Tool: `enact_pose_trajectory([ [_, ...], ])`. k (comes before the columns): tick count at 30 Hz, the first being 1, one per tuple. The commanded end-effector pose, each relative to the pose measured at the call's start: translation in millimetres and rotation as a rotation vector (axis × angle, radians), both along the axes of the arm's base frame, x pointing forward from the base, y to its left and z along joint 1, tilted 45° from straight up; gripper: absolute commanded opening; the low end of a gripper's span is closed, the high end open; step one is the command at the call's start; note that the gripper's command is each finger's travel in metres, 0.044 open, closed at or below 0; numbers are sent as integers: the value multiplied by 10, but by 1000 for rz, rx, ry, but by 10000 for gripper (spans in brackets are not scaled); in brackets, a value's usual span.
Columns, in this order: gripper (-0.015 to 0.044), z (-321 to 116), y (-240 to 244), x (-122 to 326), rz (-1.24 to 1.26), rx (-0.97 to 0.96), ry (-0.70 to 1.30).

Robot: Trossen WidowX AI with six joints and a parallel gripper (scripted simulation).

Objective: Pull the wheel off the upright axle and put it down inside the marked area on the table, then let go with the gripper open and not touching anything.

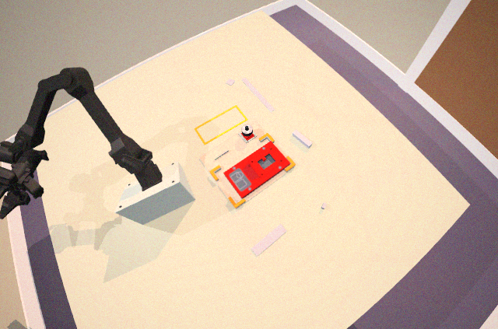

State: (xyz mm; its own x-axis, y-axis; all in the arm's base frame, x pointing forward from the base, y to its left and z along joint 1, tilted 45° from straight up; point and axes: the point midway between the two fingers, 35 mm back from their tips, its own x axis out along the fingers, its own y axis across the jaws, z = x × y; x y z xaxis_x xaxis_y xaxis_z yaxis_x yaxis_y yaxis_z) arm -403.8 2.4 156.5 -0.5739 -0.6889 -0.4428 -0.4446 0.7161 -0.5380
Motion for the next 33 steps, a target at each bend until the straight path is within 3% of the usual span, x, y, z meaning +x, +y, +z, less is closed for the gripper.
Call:
enact_pose_trajectory([
  [1,374,2,8,-1,-1,2,2],
  [4,300,28,127,-8,-19,37,36],
  [18,300,353,1467,166,-206,495,319],
  [33,300,787,2798,905,-356,1099,402],
])
